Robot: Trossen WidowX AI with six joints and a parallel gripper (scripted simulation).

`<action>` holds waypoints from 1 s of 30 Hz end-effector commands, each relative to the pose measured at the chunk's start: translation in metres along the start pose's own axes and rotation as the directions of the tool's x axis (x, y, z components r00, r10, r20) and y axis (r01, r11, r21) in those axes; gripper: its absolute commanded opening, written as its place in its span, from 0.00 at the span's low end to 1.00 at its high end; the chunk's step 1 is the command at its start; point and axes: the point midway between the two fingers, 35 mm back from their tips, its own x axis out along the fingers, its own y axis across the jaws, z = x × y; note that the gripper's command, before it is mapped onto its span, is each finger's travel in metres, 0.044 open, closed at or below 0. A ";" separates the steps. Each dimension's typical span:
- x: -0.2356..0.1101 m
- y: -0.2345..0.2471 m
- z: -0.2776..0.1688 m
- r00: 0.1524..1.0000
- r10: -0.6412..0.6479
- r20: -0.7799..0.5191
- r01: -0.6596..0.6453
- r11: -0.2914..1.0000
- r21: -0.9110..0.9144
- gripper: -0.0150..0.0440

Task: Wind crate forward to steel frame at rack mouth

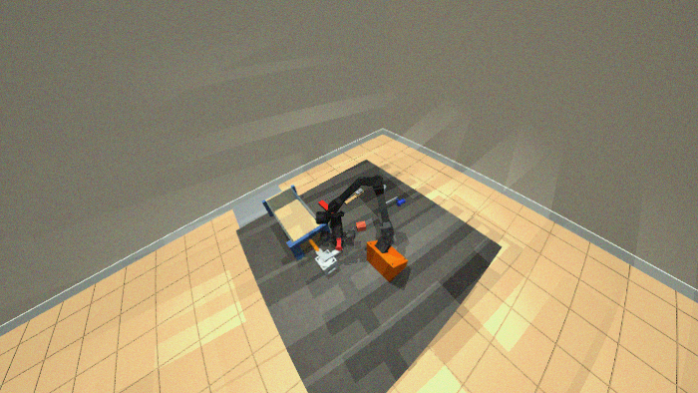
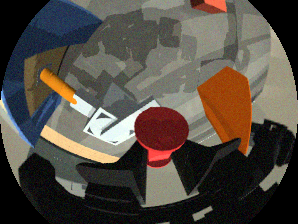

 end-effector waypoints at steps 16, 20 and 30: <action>-0.011 0.029 0.022 0.999 0.032 0.034 -0.032 0.999 0.010 0.25; -0.012 0.032 0.024 0.999 0.032 0.035 -0.032 0.999 0.010 0.25; -0.013 0.038 0.026 0.999 0.032 0.035 -0.033 0.999 0.010 0.25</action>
